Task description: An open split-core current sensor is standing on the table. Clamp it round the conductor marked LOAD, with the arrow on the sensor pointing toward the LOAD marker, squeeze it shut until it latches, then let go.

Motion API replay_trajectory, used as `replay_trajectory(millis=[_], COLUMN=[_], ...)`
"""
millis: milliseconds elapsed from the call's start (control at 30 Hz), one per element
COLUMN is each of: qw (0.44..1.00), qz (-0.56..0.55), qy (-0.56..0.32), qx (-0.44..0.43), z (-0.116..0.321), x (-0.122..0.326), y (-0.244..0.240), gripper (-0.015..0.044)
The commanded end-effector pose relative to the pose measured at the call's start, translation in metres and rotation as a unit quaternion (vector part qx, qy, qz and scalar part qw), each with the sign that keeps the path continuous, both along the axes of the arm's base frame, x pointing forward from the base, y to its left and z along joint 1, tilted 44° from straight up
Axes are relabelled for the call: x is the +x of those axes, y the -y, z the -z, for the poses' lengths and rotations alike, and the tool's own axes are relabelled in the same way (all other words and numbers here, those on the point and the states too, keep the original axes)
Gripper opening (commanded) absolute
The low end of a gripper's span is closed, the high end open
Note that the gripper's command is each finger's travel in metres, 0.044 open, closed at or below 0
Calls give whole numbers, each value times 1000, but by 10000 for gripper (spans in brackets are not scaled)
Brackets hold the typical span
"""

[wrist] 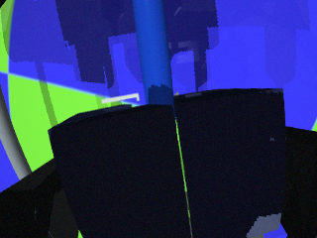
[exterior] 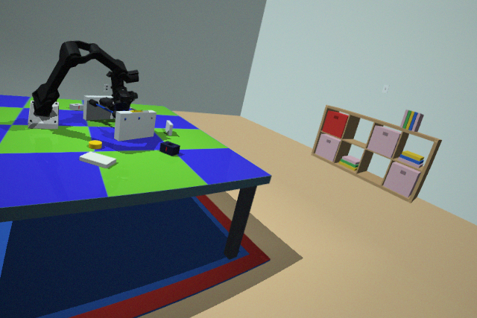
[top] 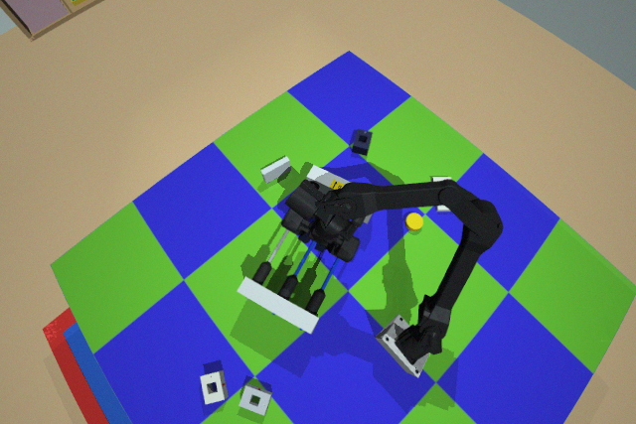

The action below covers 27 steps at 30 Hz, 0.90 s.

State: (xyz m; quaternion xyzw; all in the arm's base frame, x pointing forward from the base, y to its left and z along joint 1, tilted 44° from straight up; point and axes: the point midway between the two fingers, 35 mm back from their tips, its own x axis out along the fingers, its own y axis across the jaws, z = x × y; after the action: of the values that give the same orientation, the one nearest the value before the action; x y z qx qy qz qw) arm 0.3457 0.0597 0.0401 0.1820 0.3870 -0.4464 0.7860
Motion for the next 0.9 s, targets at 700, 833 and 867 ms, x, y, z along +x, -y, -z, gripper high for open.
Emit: replay_trajectory(millis=[700, 833, 867], qw=[1000, 1000, 1000], qz=[0, 0, 0], qy=[0, 0, 0], qx=[0, 0, 0], z=[0, 0, 0], x=[0, 0, 0], y=[0, 0, 0], gripper=[236, 341, 368])
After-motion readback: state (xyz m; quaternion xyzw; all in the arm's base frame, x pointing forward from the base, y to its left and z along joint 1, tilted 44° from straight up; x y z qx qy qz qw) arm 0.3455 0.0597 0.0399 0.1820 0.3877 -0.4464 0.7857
